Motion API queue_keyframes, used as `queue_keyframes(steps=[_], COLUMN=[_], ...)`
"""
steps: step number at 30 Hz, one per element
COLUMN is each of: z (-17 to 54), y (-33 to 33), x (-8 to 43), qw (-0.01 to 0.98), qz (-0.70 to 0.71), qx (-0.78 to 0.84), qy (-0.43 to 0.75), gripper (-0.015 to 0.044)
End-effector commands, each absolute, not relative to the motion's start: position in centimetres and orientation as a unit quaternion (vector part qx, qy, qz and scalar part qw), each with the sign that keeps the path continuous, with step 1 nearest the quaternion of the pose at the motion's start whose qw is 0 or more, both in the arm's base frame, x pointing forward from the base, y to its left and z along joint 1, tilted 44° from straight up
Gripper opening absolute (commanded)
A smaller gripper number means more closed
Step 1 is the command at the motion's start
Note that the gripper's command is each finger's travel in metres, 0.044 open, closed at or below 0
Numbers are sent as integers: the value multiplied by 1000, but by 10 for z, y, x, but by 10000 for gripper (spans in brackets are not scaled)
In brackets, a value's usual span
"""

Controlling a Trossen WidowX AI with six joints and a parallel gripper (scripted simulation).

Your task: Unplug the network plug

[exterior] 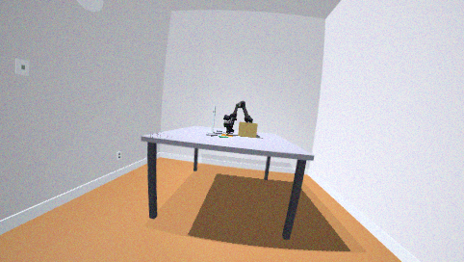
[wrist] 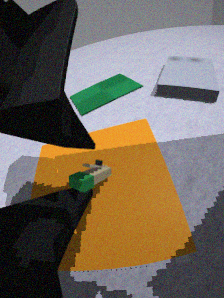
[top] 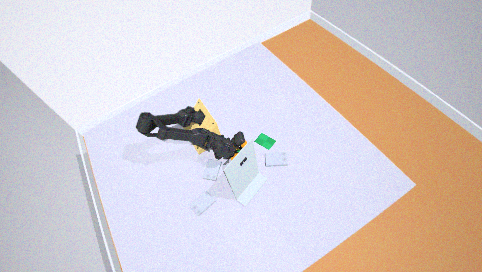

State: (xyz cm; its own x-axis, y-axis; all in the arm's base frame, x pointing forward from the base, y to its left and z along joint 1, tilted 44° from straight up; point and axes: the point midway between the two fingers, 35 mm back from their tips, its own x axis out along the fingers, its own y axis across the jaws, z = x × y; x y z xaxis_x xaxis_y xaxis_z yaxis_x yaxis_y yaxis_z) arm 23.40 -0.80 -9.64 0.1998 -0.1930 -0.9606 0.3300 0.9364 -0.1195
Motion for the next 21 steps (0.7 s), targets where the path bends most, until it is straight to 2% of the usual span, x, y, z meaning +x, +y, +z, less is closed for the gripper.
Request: queue_keyframes(steps=[1,21], z=[-96,-81], y=[-8,-4], x=[234,231], qw=[772,772], qz=[-170,-169], qx=[56,56], qy=[610,610], gripper=[156,156])
